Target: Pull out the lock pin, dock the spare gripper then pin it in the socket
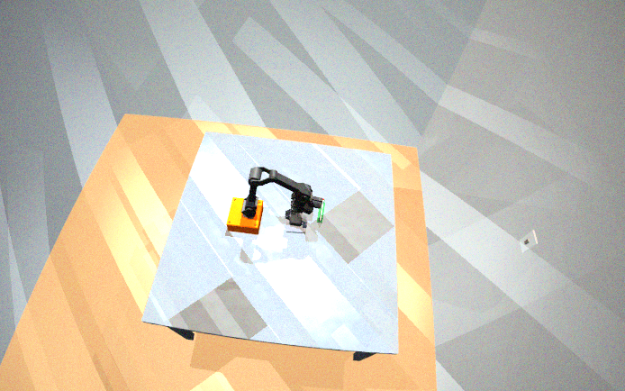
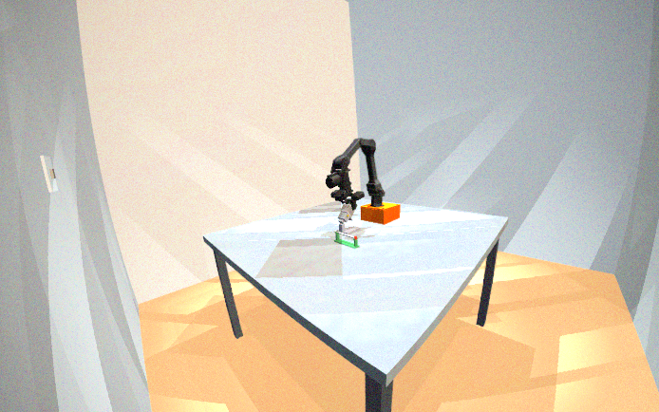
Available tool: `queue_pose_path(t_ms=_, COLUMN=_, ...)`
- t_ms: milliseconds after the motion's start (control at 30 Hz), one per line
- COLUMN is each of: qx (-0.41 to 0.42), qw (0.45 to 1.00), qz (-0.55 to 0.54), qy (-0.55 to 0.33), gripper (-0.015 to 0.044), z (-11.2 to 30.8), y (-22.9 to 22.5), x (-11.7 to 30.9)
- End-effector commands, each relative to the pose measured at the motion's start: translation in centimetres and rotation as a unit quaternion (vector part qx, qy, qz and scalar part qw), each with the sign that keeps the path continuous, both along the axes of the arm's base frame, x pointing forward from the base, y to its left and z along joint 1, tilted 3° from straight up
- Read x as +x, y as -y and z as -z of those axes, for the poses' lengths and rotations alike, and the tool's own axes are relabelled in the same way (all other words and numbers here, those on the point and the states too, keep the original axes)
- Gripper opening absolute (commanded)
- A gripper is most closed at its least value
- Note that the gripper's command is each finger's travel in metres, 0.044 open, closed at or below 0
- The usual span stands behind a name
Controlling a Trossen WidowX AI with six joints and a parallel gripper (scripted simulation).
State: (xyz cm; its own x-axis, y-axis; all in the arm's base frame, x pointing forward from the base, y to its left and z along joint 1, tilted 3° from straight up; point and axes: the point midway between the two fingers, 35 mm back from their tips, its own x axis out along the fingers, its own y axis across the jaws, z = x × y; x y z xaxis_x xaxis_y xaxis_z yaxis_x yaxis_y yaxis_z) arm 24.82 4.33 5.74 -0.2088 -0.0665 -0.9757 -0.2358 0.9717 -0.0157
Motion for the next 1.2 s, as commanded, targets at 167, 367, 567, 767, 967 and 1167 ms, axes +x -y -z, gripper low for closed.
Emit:
queue_pose_path(t_ms=167, qx=0.0, qw=1.0, qz=0.0, qy=0.001, gripper=0.0, z=0.0, y=0.0, x=0.0)
queue_pose_path(t_ms=367, qx=0.0, qw=1.0, qz=0.0, qy=0.001, gripper=0.0105, z=0.0, y=0.0, x=0.0)
queue_pose_path(t_ms=567, qx=0.0, qw=1.0, qz=0.0, qy=0.001, gripper=0.0263, z=0.0, y=0.0, x=0.0)
queue_pose_path(t_ms=767, qx=0.0, qw=1.0, qz=0.0, qy=0.001, gripper=0.042, z=0.0, y=0.0, x=0.0)
queue_pose_path(t_ms=967, qx=0.0, qw=1.0, qz=0.0, qy=0.0, gripper=0.044, z=-0.4, y=0.1, x=-0.4)
queue_pose_path(t_ms=1167, qx=0.001, qw=1.0, qz=0.0, qy=0.004, gripper=0.044, z=-1.4, y=0.2, x=-1.1)
